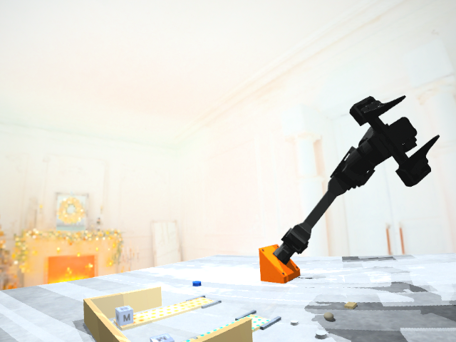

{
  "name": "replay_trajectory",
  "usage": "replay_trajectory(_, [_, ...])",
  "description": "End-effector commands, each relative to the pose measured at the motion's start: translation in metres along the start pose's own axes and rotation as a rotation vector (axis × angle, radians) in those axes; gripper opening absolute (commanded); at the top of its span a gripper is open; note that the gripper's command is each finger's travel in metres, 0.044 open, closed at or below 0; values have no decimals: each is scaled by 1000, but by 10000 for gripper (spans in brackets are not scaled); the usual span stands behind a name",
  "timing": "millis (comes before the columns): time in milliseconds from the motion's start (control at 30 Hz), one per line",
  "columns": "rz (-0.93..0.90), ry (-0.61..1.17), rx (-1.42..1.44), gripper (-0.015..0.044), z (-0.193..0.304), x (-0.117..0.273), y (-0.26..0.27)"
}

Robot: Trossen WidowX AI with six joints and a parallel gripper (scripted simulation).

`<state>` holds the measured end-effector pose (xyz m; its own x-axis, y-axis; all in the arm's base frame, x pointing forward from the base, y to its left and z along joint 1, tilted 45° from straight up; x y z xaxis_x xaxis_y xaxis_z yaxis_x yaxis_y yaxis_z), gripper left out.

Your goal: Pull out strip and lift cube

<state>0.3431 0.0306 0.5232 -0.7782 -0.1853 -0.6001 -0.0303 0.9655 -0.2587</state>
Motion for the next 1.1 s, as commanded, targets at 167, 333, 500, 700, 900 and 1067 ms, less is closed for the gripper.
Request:
replay_trajectory(167, [-41, 399, -145, 400, 133, 52, -40])
replay_trajectory(333, [-25, 594, -272, 400, 190, 98, -61])
replay_trajectory(500, [24, 772, -452, 400, 236, 158, -79])
replay_trajectory(700, [134, 943, -749, 400, 274, 241, -91])
replay_trajectory(900, [295, 1018, -1131, 400, 288, 325, -87])
replay_trajectory(1067, [305, 1018, -1153, 400, 288, 329, -86])
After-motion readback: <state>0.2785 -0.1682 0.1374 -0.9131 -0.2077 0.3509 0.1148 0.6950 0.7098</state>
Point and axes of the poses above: the point midway between the two fingers, 35 mm back from their tips, its own x axis back along the fingers, its own y axis across the jaws, z = x × y, the point moved 2 cm from there along x, back along the fingers, and after that the axes turned 5 degrees about -x, right-handed, at the moved point
